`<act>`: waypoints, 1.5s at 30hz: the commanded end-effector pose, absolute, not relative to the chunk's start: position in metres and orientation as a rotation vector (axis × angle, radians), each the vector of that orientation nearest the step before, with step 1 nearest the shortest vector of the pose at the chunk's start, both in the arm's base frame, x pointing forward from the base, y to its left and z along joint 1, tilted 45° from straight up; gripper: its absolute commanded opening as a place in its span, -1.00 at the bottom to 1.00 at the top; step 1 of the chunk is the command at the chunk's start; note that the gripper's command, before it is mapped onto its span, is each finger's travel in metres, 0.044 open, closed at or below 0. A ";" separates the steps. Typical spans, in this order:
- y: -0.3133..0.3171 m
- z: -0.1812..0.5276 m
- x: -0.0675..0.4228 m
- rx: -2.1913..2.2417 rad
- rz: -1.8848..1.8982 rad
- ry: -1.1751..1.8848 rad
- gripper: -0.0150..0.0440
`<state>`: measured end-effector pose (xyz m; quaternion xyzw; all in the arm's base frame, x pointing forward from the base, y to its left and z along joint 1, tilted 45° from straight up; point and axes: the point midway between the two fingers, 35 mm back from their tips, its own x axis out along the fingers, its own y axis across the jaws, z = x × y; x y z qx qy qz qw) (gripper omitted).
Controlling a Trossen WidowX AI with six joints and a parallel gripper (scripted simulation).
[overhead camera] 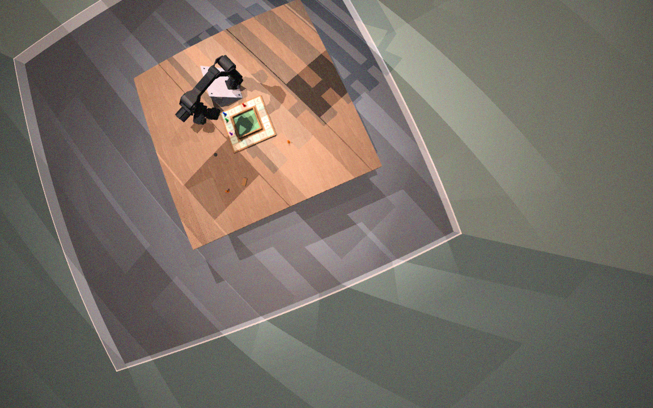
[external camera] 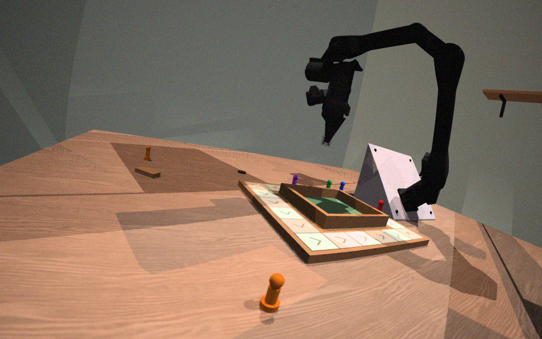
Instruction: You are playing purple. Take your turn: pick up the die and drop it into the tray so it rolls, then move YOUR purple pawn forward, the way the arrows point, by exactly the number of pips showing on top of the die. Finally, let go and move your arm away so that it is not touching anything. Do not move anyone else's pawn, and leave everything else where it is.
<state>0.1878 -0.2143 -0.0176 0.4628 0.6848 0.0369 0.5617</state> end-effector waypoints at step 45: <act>-0.066 0.071 0.266 1.738 -0.739 1.684 -0.49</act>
